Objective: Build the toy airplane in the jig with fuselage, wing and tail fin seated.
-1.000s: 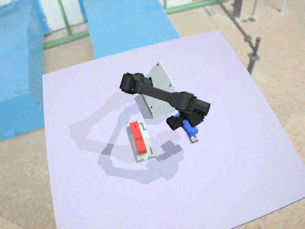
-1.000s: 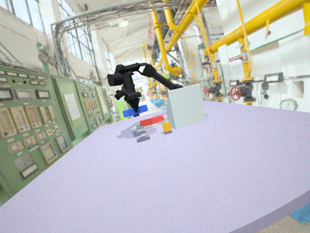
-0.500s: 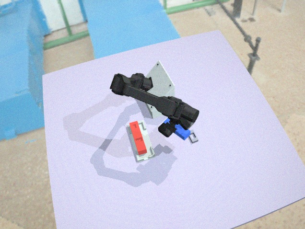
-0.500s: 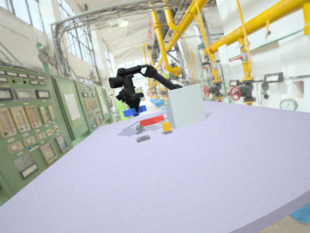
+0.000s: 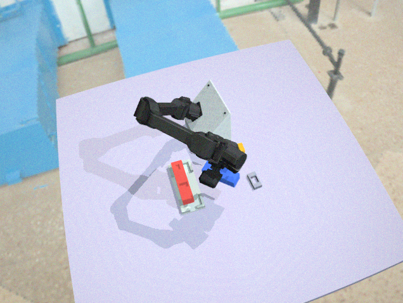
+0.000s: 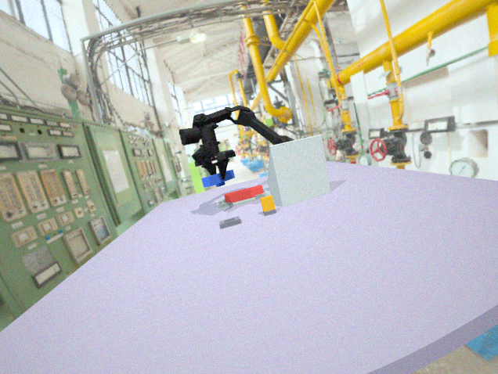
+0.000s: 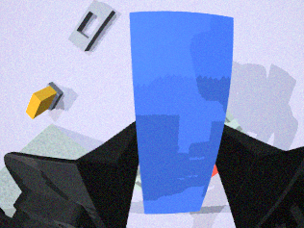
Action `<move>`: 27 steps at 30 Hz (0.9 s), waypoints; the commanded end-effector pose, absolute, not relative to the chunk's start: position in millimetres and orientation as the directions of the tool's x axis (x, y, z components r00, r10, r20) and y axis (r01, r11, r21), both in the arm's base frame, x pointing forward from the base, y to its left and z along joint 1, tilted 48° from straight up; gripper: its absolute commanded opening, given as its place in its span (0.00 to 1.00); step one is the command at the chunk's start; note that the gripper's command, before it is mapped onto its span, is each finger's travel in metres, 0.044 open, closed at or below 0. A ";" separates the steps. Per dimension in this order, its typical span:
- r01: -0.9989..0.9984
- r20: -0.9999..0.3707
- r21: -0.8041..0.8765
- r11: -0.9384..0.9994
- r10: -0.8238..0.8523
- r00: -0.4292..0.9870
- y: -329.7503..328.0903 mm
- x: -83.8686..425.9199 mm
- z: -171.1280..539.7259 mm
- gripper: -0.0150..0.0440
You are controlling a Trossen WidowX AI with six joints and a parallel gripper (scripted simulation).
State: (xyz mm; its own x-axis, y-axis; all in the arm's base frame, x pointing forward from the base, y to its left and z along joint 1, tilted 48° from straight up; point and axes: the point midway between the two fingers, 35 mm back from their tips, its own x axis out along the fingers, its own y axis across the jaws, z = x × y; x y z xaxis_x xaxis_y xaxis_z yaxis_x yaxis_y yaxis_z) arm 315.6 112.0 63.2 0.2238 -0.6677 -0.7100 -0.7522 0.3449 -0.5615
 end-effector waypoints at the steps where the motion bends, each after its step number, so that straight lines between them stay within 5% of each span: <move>1: -0.795 -0.708 -0.531 0.294 -0.670 0.226 98.0 315.5 72.4 0.25; 27: -0.959 -0.694 -0.282 -0.034 -0.683 0.228 26.7 299.9 114.5 0.25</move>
